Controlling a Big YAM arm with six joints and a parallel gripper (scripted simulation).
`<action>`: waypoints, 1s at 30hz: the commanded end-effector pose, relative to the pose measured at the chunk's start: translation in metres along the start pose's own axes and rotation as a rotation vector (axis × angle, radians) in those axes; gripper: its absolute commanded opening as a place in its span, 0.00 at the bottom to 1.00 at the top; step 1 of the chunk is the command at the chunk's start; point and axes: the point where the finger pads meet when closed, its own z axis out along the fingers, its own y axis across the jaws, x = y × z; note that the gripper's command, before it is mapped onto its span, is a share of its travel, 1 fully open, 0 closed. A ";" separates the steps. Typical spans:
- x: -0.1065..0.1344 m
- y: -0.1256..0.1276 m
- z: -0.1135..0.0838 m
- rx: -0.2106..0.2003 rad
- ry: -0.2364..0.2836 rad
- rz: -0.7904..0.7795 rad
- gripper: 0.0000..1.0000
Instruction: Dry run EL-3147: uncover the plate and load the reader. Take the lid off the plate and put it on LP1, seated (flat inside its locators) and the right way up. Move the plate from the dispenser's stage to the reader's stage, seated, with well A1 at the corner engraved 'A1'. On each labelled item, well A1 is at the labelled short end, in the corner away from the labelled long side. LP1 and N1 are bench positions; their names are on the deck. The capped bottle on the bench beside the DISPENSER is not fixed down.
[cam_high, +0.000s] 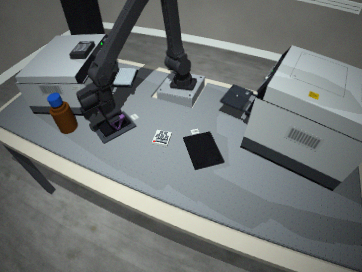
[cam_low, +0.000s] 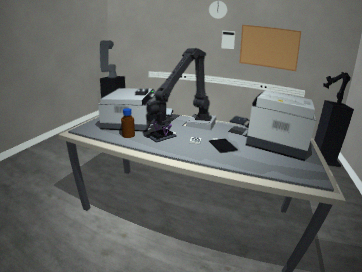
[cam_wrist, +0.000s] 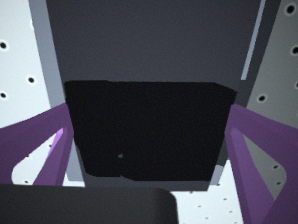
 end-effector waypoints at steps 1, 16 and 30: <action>-0.013 0.006 -0.005 -0.003 -0.026 0.002 0.85; -0.024 0.006 -0.006 -0.003 -0.034 0.003 0.85; -0.029 0.006 -0.005 -0.004 -0.046 0.004 0.85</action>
